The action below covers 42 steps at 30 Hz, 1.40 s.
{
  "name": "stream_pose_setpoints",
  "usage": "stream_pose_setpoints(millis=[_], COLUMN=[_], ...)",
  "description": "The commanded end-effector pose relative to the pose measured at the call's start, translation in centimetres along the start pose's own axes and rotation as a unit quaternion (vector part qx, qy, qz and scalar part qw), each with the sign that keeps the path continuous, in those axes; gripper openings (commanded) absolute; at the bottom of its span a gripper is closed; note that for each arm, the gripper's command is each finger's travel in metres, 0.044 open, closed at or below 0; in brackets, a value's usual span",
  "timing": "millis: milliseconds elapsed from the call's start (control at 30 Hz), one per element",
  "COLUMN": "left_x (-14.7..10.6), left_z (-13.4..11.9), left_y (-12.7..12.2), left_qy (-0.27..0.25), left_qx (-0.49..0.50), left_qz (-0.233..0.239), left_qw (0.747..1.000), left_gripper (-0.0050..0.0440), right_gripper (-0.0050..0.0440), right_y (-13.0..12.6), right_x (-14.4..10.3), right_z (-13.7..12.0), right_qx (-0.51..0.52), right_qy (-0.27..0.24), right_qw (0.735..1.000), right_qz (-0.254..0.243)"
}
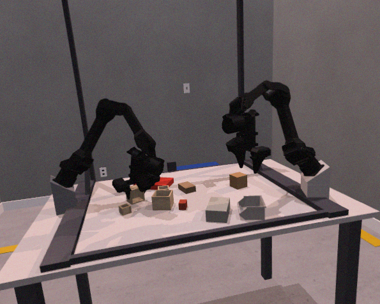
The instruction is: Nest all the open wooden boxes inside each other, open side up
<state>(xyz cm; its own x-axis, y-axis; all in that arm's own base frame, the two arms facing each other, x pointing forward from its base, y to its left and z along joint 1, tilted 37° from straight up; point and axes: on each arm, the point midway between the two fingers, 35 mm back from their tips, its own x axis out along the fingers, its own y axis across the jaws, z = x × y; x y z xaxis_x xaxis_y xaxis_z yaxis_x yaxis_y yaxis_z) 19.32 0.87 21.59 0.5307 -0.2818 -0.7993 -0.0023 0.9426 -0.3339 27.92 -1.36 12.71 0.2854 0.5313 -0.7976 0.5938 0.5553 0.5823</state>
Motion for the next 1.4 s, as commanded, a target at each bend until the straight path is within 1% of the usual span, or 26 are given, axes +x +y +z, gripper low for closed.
stream_pose_setpoints(millis=[0, 33, 100, 300, 533, 600, 833, 1100, 1167, 1367], left_x=[-0.3, -0.3, -0.3, -0.3, -0.3, -0.3, -0.3, -0.3, -0.3, -0.3], left_z=[0.1, 0.1, 0.1, 0.1, 0.1, 0.1, 0.1, 0.1, 0.1, 0.1], left_y=[-0.1, -0.1, -0.1, -0.1, -0.1, -0.1, -0.1, -0.1, -0.1, -0.1], left_qy=[-0.007, -0.007, -0.007, -0.007, -0.007, -0.007, -0.007, -0.007, -0.007, -0.007], left_qx=[0.004, 0.004, 0.004, 0.004, 0.004, 0.004, 0.004, 0.004, 0.004, 0.004], left_qz=[0.0, 0.0, 0.0, 0.0, 0.0, 0.0, 0.0, 0.0, 0.0, 0.0], left_qw=[1.0, 1.0, 1.0, 1.0, 1.0, 1.0, 1.0, 1.0, 1.0, 1.0], left_gripper=[0.04, 0.04, 0.04, 0.04, 0.04, 0.04, 0.04, 0.04, 0.04, 0.04], right_gripper=[-0.0004, -0.0004, -0.0005, -0.005, -0.005, -0.005, -0.005, -0.005, -0.005, -0.005], right_y=[0.2, 0.2, 0.1, -0.7, -2.0, -2.0, -3.7, -5.5, -5.5, -6.9], right_x=[-0.9, -0.9, -1.2, -2.3, -3.4, -3.4, -4.5, -5.5, -5.5, -6.1], right_z=[1.3, 1.3, 2.2, 4.9, 8.0, 8.0, 10.9, 13.6, 13.6, 15.2], right_qx=[-0.004, -0.004, -0.003, -0.001, 0.002, 0.002, 0.005, 0.0, 0.0, -0.005], right_qy=[-0.011, -0.011, -0.012, -0.015, -0.017, -0.017, -0.019, -0.014, -0.014, -0.011], right_qw=[1.0, 1.0, 1.0, 1.0, 1.0, 1.0, 1.0, 1.0, 1.0, 1.0], right_qz=[0.0, 0.0, -0.001, -0.005, -0.008, -0.008, -0.01, -0.001, -0.001, 0.002])
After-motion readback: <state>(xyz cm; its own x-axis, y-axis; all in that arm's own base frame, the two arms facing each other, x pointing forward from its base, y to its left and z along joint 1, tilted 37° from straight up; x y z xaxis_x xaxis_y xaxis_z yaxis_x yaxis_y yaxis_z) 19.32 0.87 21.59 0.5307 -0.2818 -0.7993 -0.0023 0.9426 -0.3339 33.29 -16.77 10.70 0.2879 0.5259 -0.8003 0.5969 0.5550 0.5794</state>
